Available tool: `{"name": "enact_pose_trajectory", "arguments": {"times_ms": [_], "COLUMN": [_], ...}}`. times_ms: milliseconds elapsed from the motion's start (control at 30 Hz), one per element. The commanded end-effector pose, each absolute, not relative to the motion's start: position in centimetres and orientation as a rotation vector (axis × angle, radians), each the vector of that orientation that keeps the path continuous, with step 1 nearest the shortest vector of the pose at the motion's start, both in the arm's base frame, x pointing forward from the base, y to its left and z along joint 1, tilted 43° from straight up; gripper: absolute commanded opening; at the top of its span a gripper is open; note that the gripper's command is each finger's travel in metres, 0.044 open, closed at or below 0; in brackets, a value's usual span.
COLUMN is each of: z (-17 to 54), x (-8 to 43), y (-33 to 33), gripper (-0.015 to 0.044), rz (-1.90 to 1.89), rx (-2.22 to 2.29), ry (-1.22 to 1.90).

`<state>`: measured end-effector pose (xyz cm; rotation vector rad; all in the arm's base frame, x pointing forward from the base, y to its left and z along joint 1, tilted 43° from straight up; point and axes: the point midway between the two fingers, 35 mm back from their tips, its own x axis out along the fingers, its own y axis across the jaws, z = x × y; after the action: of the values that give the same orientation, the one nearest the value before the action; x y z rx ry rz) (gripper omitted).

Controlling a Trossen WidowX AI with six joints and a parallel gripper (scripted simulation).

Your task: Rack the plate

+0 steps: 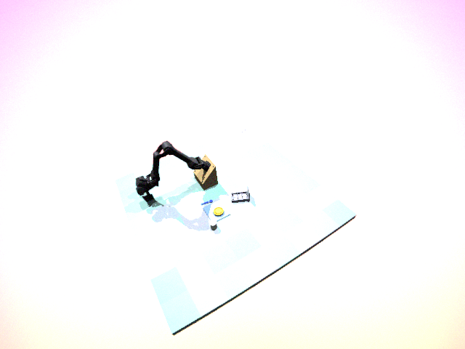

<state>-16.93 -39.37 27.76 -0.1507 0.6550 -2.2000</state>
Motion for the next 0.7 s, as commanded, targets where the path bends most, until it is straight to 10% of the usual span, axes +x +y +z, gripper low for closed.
{"name": "enact_pose_trajectory", "arguments": {"times_ms": [0, 667], "z": [27.9, 28.2], "x": [-14.3, -5.0], "y": [-40.4, -42.7], "gripper": [0.0400, 0.0400], "rz": [-2.145, -1.998], "rx": [-0.119, 0.066], "ry": [0.563, 0.287]}}
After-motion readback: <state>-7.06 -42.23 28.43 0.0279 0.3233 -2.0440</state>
